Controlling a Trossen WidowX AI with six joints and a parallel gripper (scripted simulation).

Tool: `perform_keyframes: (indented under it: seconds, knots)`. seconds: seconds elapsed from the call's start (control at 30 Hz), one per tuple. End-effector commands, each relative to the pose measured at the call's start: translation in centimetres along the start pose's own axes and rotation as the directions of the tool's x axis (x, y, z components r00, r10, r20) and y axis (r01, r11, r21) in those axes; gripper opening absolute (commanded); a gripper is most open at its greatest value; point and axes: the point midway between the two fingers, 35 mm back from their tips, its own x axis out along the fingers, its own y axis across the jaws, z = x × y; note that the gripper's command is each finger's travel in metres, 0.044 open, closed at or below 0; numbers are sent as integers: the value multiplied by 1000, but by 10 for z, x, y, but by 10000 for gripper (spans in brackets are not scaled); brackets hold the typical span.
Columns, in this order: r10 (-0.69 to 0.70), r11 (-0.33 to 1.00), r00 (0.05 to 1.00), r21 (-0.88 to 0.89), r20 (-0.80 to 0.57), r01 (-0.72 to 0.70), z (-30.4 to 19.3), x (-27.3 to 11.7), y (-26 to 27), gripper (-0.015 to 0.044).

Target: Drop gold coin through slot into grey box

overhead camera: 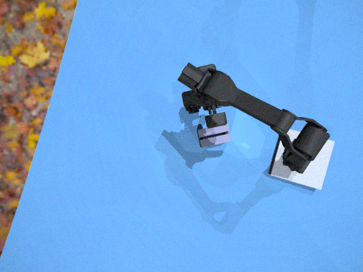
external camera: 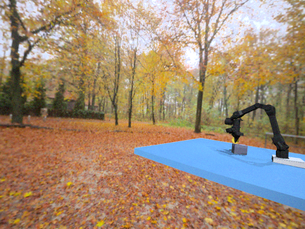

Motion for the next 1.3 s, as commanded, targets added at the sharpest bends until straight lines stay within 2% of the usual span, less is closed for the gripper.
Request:
perform_keyframes:
  seconds: [0.0,0.23,0.5,1.27]
  knots:
    - [-8,1000,1000,1,7,8,1,-12,-1,0]
    - [-6,1000,1000,-1,5,6,-1,-29,1,0]
    - [-6,1000,1000,-15,5,6,1,-31,1,0]
    - [-1,1000,1000,-14,7,1,11,-32,59,0]
